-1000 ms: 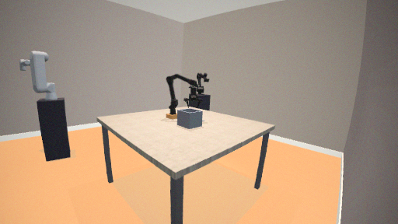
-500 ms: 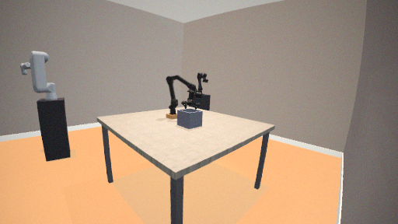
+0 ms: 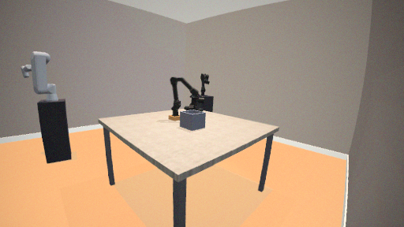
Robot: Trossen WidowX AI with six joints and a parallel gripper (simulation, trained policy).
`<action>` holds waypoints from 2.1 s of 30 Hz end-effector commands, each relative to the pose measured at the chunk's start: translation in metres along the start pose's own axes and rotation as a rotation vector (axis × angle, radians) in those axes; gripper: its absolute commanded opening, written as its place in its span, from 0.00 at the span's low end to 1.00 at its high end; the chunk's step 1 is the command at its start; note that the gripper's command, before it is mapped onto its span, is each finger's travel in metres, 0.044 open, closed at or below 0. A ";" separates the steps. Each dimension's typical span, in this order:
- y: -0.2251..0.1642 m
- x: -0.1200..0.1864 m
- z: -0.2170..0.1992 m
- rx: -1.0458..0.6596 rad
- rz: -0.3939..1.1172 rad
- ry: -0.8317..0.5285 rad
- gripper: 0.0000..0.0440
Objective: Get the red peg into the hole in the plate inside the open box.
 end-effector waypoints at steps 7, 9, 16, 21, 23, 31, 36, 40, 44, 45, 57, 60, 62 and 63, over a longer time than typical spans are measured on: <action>-0.004 -0.015 0.009 -0.015 0.028 0.004 0.28; -0.005 -0.016 0.012 -0.009 0.035 0.008 0.17; -0.011 -0.007 0.025 -0.014 0.077 0.062 0.00; -0.017 0.008 0.034 -0.030 0.118 0.117 0.00; -0.019 0.016 0.038 -0.034 0.134 0.141 0.00; -0.020 0.052 0.053 -0.035 0.176 0.244 0.00; -0.015 0.077 0.061 -0.028 0.179 0.310 0.00; -0.006 0.099 0.065 -0.024 0.166 0.363 0.00; 0.006 0.121 0.068 -0.029 0.146 0.410 0.00; 0.010 0.126 0.069 -0.032 0.139 0.420 0.00; 0.059 0.161 0.070 -0.087 0.033 0.462 0.00; 0.072 0.162 0.069 -0.105 0.011 0.450 0.00; 0.079 0.162 0.068 -0.117 -0.001 0.440 0.00; 0.083 0.162 0.068 -0.122 -0.007 0.434 0.00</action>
Point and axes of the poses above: the point midway between the two fingers, 35 mm back from their tips, its own x axis back along the fingers, its own z axis across the jaws, y = z × x, the point moved 1 cm from there along x, back along the fingers, and after that the axes turned 8 degrees about -x, right-handed, at the moved point
